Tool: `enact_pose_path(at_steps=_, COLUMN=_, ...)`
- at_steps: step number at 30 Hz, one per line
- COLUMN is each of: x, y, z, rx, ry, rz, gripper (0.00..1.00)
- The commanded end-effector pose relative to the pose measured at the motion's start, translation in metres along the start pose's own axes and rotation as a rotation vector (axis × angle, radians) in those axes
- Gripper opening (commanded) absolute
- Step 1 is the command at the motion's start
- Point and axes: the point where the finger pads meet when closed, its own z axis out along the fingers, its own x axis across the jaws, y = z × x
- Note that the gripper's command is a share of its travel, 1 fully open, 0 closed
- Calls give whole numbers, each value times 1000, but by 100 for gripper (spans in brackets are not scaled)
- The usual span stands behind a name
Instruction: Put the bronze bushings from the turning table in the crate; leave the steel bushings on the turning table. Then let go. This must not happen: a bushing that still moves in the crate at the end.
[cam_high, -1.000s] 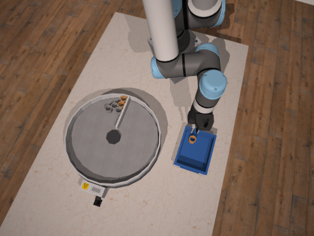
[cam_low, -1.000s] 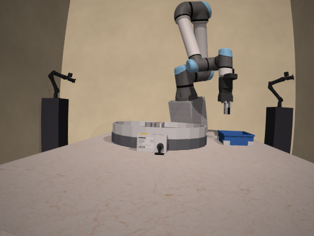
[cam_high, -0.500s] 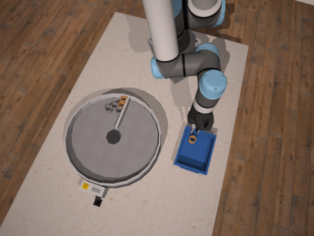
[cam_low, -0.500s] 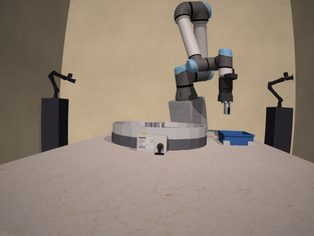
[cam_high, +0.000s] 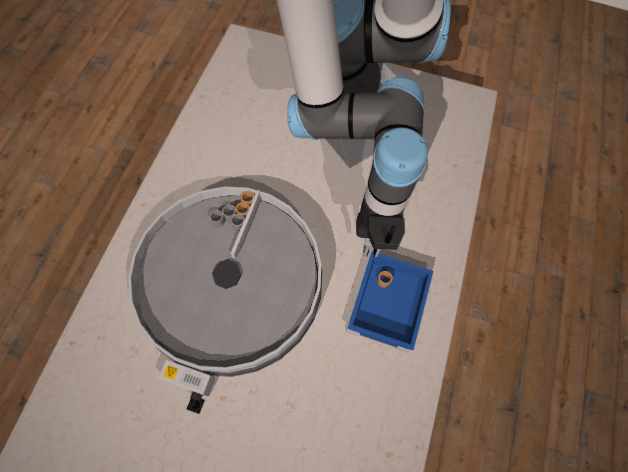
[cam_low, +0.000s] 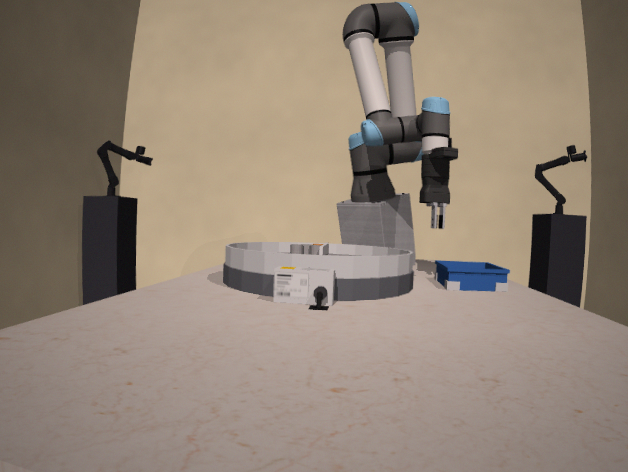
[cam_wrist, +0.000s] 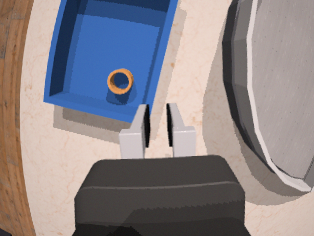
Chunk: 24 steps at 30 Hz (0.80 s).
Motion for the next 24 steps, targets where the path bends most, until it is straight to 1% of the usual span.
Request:
enact_pose_path(at_steps=1, x=9, y=3, z=-1, rx=5, ry=-5, rz=-2, gripper=40)
enact_pose_path(at_steps=7, x=9, y=3, z=-1, rx=5, ry=-5, rz=-2, gripper=40)
enact_pose_path(at_steps=12, x=55, y=26, z=0, rx=4, ry=-4, rz=-1, gripper=40)
enact_pose_path(at_steps=24, x=55, y=26, z=0, rx=4, ry=-4, rz=-1, gripper=40)
